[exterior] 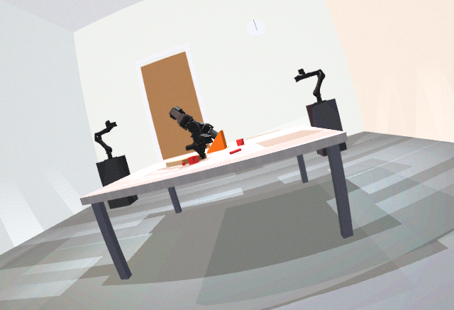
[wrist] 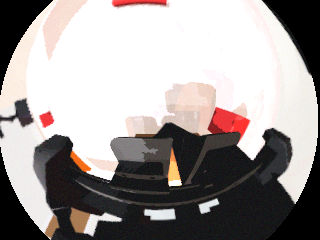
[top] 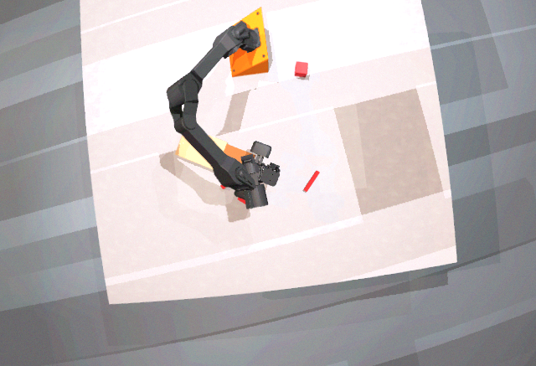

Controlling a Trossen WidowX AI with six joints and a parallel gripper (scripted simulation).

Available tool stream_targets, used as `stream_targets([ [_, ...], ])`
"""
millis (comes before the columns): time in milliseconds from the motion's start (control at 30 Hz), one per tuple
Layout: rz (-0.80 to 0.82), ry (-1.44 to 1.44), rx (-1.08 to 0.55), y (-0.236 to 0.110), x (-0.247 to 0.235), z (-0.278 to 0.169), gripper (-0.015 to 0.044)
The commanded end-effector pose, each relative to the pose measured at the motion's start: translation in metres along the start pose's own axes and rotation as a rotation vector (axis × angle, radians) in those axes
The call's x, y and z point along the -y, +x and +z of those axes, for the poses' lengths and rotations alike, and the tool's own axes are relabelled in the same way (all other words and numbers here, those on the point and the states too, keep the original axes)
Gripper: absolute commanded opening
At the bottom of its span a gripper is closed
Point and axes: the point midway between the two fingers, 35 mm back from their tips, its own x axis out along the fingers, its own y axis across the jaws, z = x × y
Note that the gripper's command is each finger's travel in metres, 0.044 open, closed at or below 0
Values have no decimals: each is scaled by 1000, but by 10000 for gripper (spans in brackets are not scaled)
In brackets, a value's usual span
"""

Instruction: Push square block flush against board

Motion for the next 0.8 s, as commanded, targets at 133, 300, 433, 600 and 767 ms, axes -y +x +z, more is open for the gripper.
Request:
stream_targets([
  [133,-7,7,1,-2,3,12,0],
  [300,-7,7,1,-2,3,20,0],
  [433,-7,7,1,-2,3,27,0],
  [600,-8,7,1,-2,3,35,0],
  [767,-8,7,1,-2,2,43,0],
])
